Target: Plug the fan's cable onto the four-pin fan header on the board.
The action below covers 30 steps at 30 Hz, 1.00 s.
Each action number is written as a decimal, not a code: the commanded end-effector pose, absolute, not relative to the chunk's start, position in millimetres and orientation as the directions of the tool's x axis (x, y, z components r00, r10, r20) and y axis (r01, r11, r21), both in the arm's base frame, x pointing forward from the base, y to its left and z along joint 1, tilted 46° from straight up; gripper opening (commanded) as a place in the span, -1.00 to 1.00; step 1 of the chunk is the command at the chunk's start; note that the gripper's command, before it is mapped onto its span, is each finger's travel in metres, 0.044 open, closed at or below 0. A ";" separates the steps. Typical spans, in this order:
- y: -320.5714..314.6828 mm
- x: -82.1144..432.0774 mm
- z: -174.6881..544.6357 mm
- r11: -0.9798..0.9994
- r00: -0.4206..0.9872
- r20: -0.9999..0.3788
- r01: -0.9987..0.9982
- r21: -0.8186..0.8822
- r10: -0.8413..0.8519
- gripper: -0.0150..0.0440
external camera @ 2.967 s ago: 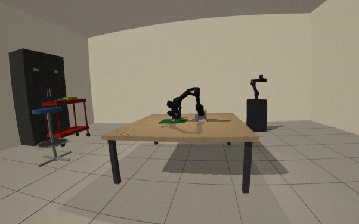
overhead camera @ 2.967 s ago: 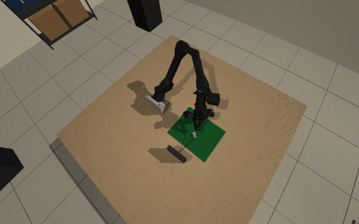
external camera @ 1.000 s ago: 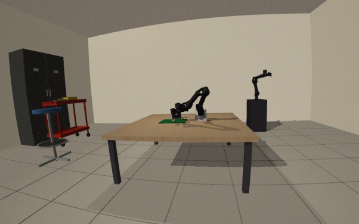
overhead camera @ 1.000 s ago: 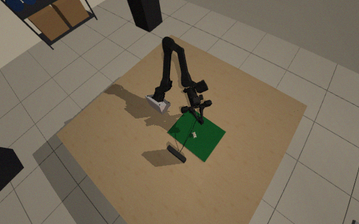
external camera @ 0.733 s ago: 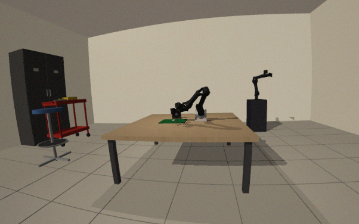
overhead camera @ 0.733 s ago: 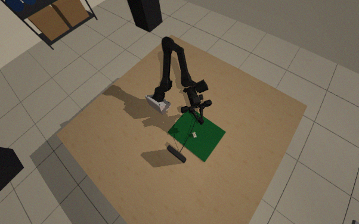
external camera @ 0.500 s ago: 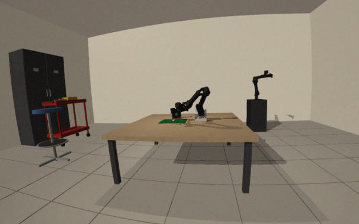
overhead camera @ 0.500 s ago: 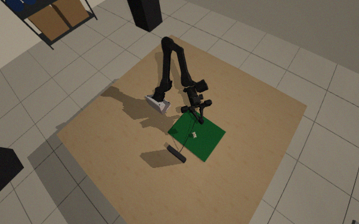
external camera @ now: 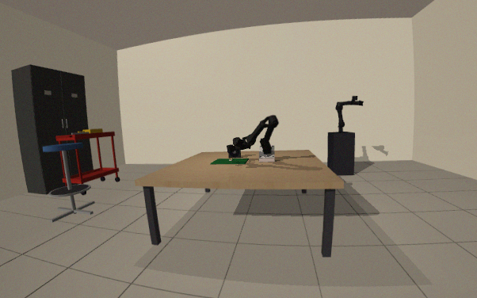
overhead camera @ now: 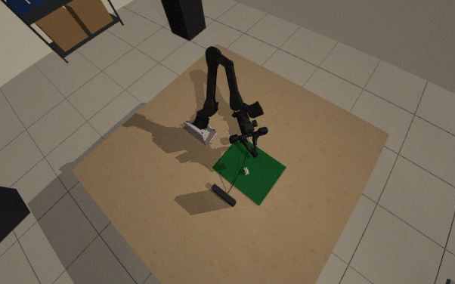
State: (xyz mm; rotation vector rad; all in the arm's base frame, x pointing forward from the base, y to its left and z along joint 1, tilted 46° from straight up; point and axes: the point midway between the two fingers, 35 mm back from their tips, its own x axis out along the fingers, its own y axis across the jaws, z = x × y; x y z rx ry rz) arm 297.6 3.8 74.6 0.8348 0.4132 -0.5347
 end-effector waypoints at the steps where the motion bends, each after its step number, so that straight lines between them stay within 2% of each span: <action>1: 6.0 296.9 73.1 0.550 0.793 -0.538 0.595 0.586 -0.286 -0.49; 30: 25.9 296.4 55.0 0.549 0.793 -0.539 0.596 0.586 -0.285 -0.49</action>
